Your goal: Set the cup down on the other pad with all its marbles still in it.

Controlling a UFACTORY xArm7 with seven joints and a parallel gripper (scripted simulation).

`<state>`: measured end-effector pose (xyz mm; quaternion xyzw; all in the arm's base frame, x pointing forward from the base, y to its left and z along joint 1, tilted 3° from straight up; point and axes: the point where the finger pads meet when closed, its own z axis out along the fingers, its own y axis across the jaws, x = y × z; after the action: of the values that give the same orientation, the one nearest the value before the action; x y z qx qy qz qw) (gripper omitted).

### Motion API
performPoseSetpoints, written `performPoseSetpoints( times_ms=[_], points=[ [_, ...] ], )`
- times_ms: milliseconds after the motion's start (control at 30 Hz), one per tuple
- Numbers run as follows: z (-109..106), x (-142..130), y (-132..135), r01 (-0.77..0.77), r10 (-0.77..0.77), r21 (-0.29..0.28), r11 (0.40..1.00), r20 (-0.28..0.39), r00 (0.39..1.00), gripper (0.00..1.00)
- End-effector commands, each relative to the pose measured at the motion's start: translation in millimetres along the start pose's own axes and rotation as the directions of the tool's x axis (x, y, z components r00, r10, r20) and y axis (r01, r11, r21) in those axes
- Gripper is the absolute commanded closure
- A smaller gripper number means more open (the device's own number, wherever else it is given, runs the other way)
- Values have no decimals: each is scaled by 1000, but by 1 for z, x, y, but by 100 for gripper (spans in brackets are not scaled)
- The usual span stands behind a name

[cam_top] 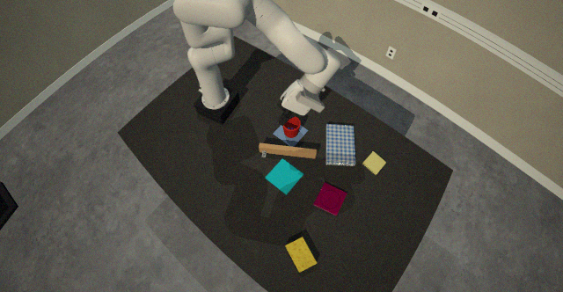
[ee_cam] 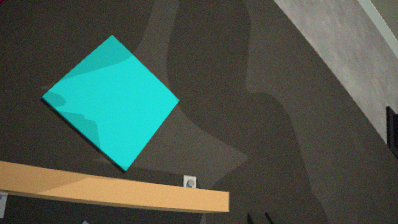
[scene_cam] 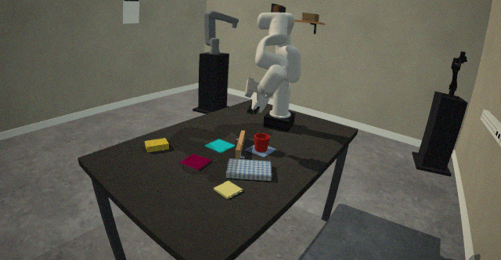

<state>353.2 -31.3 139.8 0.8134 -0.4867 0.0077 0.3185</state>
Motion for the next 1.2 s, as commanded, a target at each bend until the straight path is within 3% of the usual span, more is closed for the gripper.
performPoseSetpoints(
  times_ms=[0,67,100,233,300,400,500,700,800,967,1167],
  points=[
    [4,-16,-14,-32,20,145,989,85,996,100],
    [4,-16,-14,-32,20,145,989,85,996,100],
    [6,-23,-19,-54,31,195,979,120,992,100],
    [6,-23,-19,-54,31,195,979,120,992,100],
    [10,-36,-31,-96,41,287,953,192,981,100],
    [10,-36,-31,-96,41,287,953,192,981,100],
    [13,-48,-41,-139,45,364,921,255,966,100],
    [16,-61,-52,-191,42,443,876,324,945,100],
    [16,-61,-52,-191,42,443,876,324,945,100],
    [19,-70,-60,-235,39,496,836,372,927,100],
    [20,-70,-61,-241,40,502,831,377,925,100]
  ],
)
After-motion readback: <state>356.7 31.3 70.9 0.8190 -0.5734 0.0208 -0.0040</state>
